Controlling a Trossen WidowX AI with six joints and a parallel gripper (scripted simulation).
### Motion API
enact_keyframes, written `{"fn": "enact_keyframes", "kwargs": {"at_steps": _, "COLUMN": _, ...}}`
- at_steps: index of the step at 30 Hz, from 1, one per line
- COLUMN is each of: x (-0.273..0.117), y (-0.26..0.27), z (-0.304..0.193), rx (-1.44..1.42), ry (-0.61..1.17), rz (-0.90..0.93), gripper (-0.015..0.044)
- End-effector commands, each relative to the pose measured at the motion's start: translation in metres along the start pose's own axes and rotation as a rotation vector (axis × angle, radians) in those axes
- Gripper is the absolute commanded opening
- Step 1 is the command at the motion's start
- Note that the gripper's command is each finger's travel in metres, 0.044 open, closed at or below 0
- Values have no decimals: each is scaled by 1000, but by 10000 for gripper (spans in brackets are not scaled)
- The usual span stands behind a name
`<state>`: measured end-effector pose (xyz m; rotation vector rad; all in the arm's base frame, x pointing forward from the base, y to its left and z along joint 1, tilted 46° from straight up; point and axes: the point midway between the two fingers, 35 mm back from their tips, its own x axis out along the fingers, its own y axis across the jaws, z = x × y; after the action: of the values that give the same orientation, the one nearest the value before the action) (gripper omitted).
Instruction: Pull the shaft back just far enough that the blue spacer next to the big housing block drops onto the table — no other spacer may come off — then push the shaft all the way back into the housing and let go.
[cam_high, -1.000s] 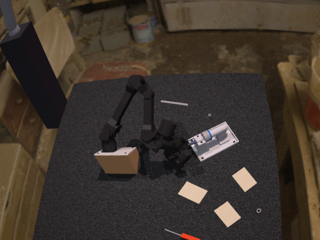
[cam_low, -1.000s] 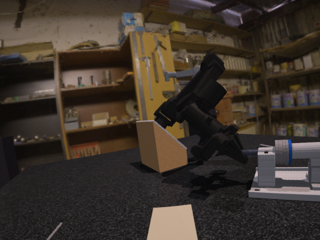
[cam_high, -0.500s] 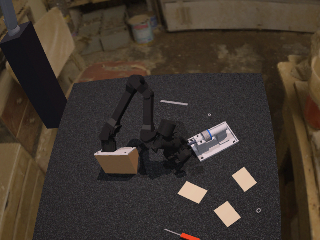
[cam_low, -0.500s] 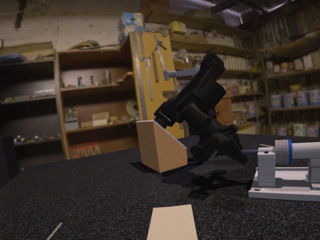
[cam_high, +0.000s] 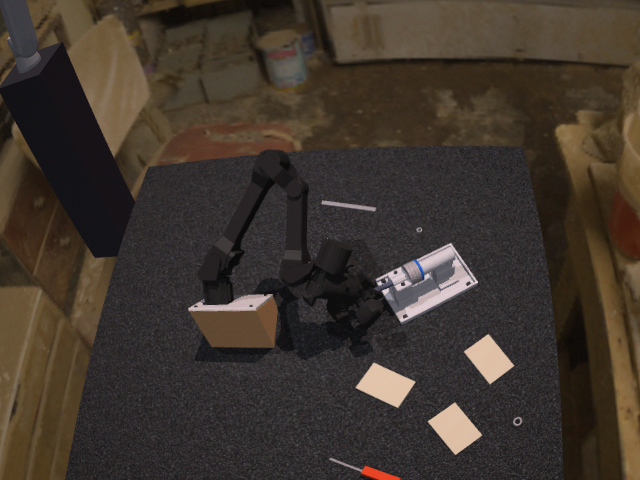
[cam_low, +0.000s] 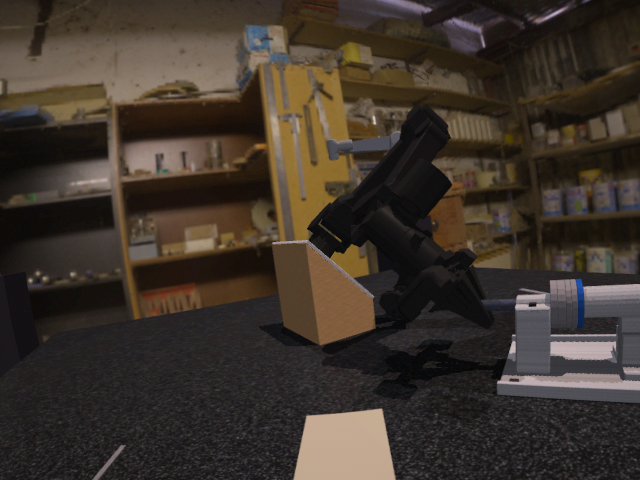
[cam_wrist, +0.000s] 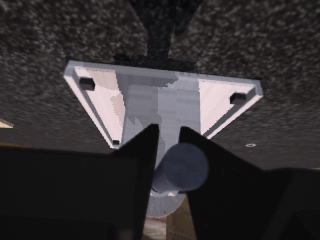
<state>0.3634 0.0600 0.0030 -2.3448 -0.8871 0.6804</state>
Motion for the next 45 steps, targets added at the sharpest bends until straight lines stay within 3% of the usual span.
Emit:
{"fn": "enact_keyframes", "kwargs": {"at_steps": 1, "x": -1, "y": 0, "z": 1, "rx": -4, "ry": -1, "rz": -3, "gripper": 0}}
{"fn": "enact_keyframes", "kwargs": {"at_steps": 45, "x": -3, "y": 0, "z": 4, "rx": -4, "ry": -1, "rz": -3, "gripper": 0}}
